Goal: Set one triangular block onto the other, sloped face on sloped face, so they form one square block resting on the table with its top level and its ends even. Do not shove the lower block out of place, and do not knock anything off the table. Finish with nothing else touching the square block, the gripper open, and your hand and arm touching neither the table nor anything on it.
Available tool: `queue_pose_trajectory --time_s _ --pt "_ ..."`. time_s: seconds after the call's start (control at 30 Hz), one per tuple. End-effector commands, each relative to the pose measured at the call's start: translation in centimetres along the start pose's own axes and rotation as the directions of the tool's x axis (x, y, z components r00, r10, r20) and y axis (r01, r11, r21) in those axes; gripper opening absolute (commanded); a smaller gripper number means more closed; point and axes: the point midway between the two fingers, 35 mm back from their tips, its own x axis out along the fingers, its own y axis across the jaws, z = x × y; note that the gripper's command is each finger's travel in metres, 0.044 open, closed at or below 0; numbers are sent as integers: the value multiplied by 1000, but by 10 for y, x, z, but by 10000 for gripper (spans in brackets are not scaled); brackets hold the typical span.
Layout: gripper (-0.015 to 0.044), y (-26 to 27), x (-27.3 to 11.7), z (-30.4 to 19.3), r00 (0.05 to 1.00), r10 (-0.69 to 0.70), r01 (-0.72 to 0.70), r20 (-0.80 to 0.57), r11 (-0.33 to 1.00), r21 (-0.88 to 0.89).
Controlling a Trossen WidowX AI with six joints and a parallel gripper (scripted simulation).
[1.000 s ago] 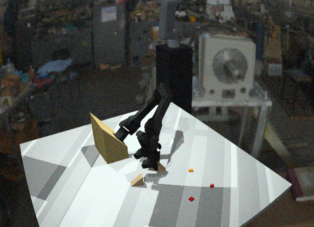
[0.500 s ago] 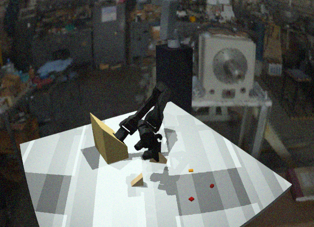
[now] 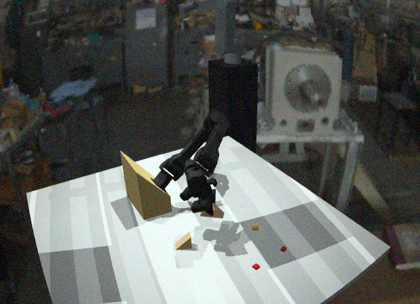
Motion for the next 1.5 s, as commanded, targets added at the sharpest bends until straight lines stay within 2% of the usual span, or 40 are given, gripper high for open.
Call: queue_pose_trajectory --time_s 0.0,0.33,0.67,1.07,1.47 --pt "0 0 0 0 1000 -3 3 1 998 -66" --pt "0 0 0 0 1000 -13 13 4 926 -378" --pt "0 1 0 1 1000 -23 22 6 758 -651" --pt "0 1 0 1 999 -36 25 9 457 -889" --pt "0 1 0 1 999 -48 16 12 88 -996"
